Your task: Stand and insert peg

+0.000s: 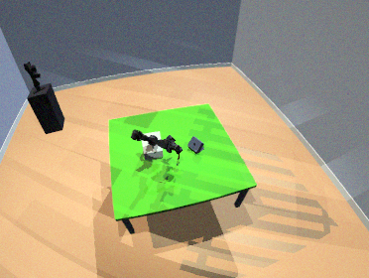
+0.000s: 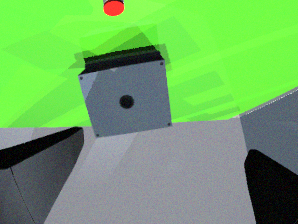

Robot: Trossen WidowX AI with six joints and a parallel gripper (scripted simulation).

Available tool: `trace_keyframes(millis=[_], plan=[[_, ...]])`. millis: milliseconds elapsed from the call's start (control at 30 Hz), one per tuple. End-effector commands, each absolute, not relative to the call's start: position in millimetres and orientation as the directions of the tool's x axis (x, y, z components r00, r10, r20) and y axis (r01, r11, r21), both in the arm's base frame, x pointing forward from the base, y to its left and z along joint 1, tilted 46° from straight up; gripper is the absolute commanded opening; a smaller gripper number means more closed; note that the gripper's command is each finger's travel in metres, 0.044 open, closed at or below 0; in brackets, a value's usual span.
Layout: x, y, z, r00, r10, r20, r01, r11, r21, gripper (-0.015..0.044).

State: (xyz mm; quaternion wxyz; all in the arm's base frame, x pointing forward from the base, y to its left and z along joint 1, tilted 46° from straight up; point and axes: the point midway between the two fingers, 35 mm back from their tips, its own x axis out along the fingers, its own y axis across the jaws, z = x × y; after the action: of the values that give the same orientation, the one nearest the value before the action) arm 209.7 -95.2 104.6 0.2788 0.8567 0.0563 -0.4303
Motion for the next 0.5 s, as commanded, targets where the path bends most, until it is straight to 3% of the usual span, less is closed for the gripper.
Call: trace_keyframes(millis=[0, 467], plan=[[209, -101, 93, 0.508, -0.190, -0.840, 0.318, -0.865, 0.388, 0.0440], [209, -118, 75, 0.127, -0.429, -0.894, 0.280, -0.849, 0.448, 0.0440]])
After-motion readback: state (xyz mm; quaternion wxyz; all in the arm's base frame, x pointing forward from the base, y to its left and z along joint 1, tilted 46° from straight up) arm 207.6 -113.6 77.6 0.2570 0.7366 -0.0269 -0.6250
